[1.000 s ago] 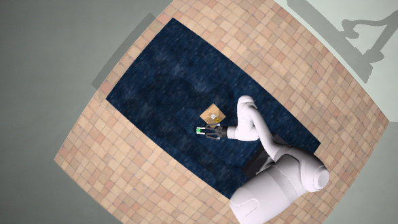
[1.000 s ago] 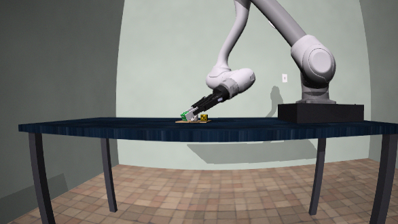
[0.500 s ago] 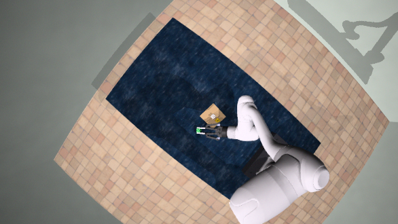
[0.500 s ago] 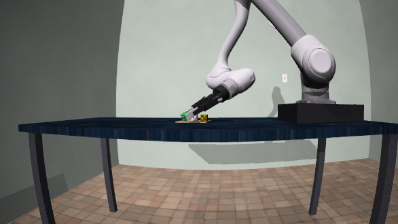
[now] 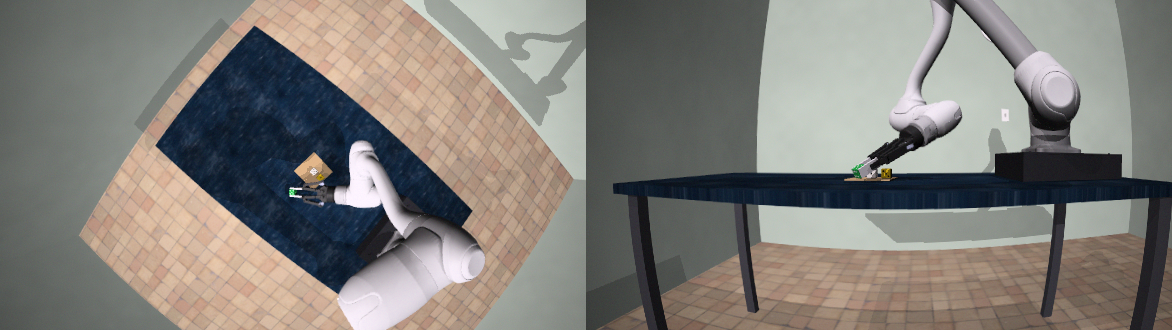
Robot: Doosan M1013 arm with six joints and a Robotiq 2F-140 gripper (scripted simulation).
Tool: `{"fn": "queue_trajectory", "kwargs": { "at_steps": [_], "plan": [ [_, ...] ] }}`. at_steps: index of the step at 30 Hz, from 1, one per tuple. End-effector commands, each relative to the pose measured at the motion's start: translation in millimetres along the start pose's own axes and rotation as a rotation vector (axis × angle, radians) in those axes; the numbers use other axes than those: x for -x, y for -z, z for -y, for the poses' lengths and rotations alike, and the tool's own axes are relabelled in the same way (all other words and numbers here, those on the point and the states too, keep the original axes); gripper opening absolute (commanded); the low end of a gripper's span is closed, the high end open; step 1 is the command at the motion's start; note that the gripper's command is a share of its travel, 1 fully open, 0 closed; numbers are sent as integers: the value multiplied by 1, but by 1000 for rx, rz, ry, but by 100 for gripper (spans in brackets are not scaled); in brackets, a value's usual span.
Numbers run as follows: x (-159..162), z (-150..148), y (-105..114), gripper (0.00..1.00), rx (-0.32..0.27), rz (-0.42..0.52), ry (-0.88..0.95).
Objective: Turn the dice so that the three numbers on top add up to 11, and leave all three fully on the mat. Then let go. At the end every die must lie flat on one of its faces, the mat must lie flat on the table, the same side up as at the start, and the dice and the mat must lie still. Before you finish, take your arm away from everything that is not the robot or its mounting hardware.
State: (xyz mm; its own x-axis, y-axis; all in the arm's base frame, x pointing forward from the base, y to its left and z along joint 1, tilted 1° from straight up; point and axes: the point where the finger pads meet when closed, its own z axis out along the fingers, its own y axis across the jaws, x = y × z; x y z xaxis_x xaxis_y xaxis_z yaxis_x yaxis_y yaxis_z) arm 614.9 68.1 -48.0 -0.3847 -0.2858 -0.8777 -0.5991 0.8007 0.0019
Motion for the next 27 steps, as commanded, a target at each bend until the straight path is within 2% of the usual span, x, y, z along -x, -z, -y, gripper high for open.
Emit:
{"fn": "queue_trajectory", "kwargs": {
  "at_steps": [1, 27],
  "plan": [
    [0, 0, 0, 16, 0, 0, 0],
    [-10, 0, -5, 16, 0, 0, 0]
  ]
}}
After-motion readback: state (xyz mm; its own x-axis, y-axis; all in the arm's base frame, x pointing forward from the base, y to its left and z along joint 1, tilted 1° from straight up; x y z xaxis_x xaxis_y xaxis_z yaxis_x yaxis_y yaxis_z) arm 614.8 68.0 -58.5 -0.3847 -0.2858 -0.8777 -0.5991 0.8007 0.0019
